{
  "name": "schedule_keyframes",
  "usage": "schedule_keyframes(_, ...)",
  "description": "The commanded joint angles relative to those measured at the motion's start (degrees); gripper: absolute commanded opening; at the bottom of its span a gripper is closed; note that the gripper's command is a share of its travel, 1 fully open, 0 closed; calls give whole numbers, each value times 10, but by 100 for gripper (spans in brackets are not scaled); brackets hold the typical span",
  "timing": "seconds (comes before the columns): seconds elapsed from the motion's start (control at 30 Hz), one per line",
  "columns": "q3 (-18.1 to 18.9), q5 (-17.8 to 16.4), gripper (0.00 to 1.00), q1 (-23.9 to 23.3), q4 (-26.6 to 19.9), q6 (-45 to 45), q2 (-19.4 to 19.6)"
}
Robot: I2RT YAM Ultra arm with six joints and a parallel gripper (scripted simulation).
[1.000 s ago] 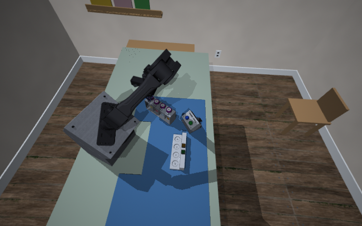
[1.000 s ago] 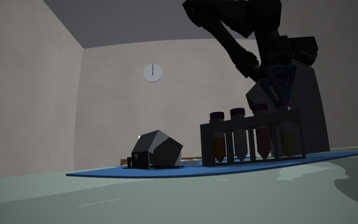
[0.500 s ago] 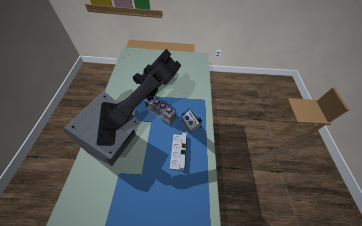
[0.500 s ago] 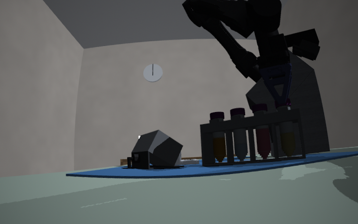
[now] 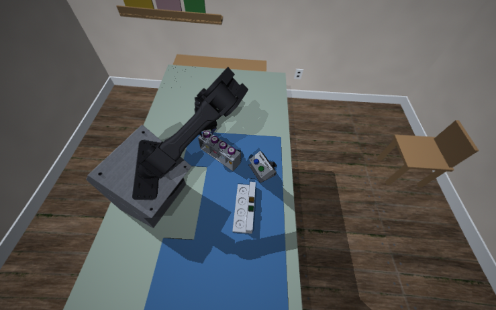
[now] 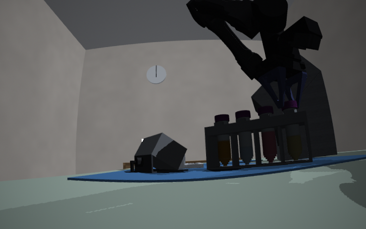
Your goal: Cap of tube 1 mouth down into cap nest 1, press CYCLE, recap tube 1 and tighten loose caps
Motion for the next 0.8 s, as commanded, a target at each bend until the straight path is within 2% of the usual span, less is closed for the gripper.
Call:
schedule_keyframes(0.0, 1, -1, 49, 3, 1, 136, -4)
schedule_keyframes(0.2, 1, -1, 49, 3, 1, 327, -4)
schedule_keyframes(0.27, 1, -1, 49, 3, 1, 327, -4)
schedule_keyframes(0.33, 1, -1, 49, 3, 1, 423, -4)
schedule_keyframes(0.37, 1, -1, 49, 3, 1, 423, -4)
schedule_keyframes(0.43, 1, -1, 49, 3, 1, 511, -4)
schedule_keyframes(0.47, 1, -1, 49, 3, 1, 518, -4)
schedule_keyframes(0.5, 1, -1, 49, 3, 1, 566, -4)
schedule_keyframes(0.53, 1, -1, 49, 3, 1, 566, -4)
schedule_keyframes(0.6, 1, -1, 49, 3, 1, 652, -4)
schedule_keyframes(0.63, 1, -1, 49, 3, 1, 662, -4)
schedule_keyframes(0.67, 1, -1, 49, 3, 1, 709, -4)
schedule_keyframes(0.7, 1, -1, 49, 3, 1, 709, -4)
schedule_keyframes(0.77, 1, -1, 49, 3, 1, 794, -4)
